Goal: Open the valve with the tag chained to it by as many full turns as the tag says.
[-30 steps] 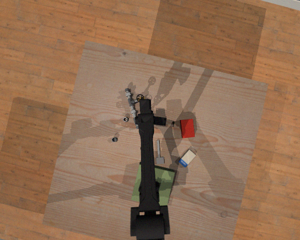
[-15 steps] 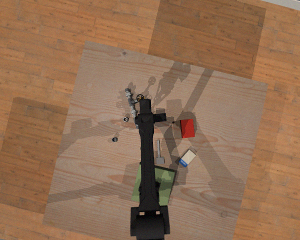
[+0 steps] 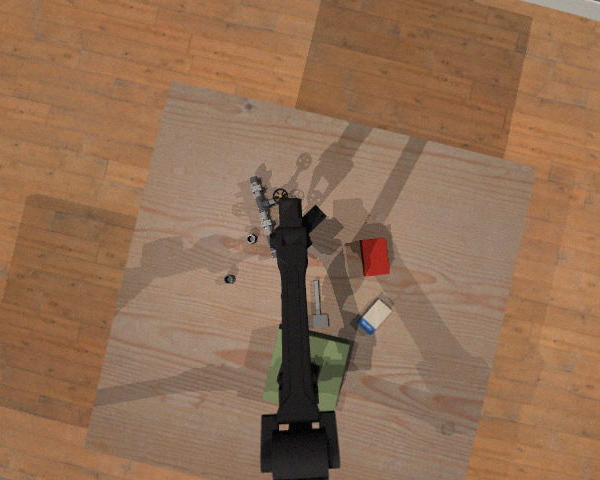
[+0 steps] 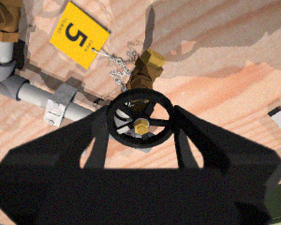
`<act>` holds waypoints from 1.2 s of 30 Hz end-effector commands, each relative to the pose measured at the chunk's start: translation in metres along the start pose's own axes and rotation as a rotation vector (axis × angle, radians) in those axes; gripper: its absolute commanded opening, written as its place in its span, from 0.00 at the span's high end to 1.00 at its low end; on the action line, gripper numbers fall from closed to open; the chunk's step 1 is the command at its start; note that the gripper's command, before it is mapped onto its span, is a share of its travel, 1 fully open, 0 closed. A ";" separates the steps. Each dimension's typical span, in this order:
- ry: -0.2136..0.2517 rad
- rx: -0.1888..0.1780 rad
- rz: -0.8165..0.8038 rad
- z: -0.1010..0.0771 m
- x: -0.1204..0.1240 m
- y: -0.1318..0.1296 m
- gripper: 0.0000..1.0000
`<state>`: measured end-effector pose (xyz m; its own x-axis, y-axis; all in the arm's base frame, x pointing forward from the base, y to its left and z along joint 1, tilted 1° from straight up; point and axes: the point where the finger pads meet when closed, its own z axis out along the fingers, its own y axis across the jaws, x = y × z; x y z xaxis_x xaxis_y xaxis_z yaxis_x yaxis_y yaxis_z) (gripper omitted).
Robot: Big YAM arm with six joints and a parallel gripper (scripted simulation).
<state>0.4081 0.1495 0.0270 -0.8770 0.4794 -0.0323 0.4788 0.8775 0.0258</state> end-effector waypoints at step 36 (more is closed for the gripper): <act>-0.036 -0.003 -1.973 -0.014 -0.008 0.008 1.00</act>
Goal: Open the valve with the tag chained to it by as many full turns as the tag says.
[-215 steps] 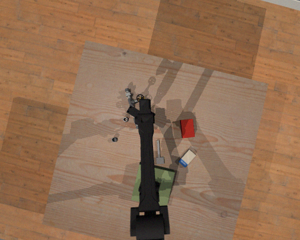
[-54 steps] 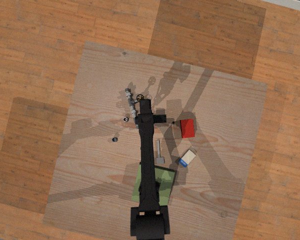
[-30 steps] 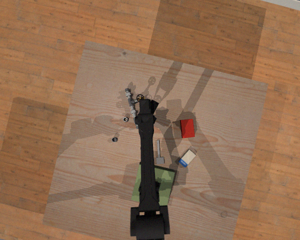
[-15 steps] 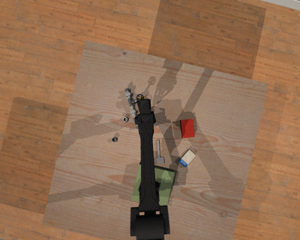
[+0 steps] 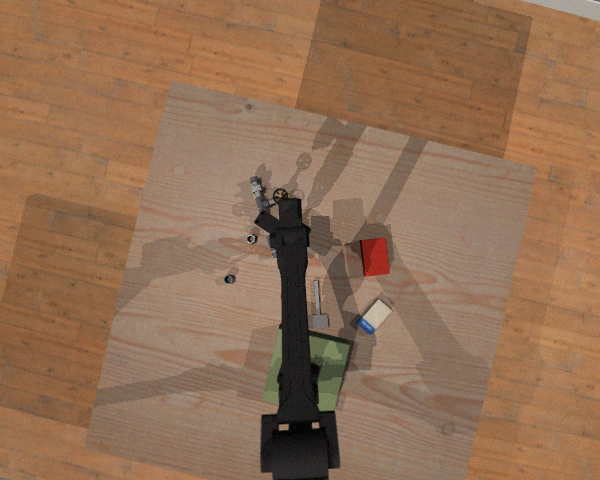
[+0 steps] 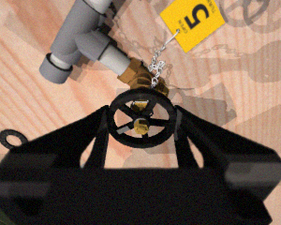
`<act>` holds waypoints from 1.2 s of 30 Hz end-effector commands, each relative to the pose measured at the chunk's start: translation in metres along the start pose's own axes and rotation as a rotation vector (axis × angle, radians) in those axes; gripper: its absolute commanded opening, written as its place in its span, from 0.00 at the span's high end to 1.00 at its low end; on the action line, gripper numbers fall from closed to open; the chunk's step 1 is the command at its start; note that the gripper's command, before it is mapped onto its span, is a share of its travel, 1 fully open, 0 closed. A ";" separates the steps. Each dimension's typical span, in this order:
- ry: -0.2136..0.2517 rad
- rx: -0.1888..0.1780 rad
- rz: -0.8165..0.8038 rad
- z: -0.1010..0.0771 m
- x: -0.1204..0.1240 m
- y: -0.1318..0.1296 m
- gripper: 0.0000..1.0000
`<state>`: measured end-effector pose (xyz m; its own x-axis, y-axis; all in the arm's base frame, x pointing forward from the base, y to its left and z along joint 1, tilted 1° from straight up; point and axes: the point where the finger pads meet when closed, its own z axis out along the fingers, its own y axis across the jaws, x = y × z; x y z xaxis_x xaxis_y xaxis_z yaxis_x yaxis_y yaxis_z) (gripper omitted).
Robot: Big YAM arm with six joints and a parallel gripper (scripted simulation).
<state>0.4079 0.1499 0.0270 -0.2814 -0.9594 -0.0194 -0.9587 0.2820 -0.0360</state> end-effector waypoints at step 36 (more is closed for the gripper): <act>-0.017 0.025 -0.277 -0.013 -0.005 -0.010 0.00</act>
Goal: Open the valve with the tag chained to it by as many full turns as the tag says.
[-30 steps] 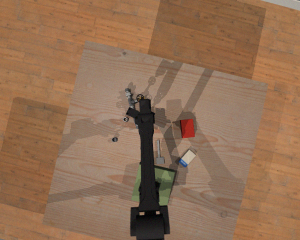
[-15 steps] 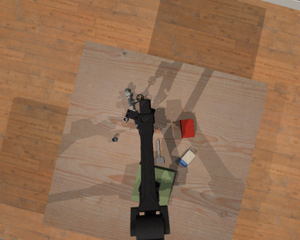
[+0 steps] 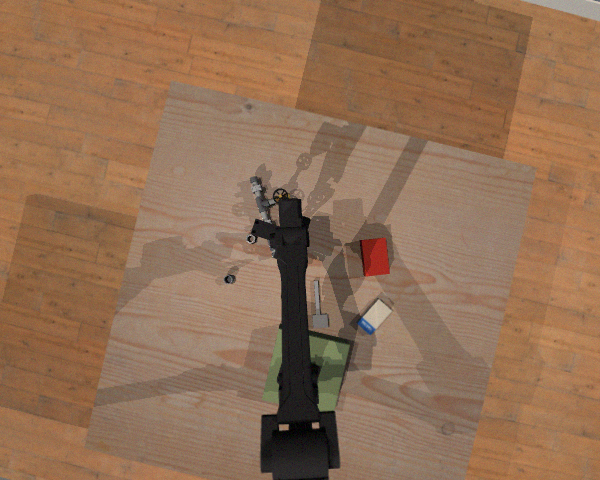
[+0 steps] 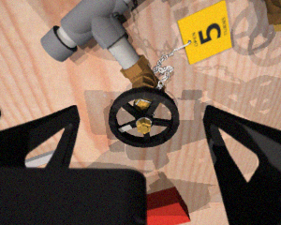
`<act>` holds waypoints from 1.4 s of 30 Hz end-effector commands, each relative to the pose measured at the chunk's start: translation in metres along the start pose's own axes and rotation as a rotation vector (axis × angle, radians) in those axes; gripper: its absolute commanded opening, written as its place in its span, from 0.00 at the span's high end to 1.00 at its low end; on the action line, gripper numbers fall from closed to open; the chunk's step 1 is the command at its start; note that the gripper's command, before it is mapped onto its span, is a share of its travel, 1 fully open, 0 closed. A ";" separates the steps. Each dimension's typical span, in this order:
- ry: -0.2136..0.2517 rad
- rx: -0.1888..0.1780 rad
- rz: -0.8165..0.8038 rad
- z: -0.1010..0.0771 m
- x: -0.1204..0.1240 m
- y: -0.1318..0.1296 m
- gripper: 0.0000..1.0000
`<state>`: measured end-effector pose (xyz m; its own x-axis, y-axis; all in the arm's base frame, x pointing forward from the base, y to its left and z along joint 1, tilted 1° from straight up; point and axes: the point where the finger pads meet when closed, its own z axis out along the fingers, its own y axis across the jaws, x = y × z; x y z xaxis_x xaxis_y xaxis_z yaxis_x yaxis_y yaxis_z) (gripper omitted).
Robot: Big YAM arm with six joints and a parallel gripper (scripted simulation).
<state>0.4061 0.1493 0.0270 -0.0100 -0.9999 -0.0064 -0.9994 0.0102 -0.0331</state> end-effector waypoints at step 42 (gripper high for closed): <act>-0.036 -0.001 1.586 -0.013 -0.004 -0.013 0.00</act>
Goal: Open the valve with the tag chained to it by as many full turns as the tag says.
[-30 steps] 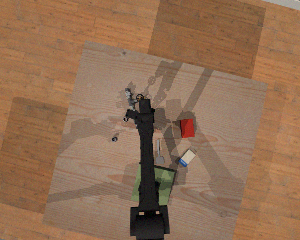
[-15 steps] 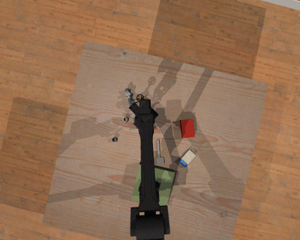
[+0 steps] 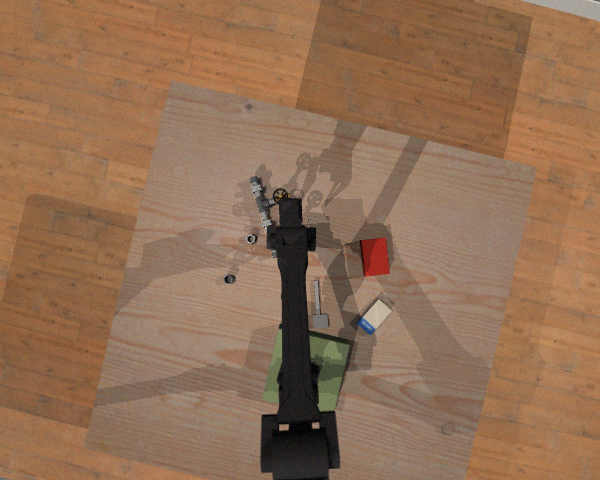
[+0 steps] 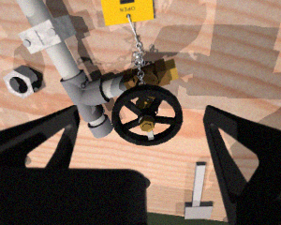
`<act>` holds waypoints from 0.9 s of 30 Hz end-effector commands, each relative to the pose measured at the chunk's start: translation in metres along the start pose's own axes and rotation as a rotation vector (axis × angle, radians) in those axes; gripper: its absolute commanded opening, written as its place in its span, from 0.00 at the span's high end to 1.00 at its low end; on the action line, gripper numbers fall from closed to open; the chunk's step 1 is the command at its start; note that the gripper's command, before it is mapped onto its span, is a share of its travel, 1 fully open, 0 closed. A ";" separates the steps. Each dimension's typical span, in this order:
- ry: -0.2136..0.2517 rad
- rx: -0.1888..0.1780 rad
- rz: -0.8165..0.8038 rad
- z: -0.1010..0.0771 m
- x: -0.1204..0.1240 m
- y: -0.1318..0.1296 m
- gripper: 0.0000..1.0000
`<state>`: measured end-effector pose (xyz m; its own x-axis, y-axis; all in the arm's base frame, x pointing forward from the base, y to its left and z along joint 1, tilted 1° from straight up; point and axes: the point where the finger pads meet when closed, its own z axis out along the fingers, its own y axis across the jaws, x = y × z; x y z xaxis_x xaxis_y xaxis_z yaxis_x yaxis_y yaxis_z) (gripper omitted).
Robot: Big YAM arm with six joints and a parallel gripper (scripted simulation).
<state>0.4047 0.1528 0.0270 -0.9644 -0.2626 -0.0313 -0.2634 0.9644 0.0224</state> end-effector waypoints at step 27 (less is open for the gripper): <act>-0.049 -0.015 1.676 -0.013 -0.013 -0.002 0.00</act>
<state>0.4053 0.1514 0.0270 -0.3699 0.9290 0.0112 0.9287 0.3693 0.0335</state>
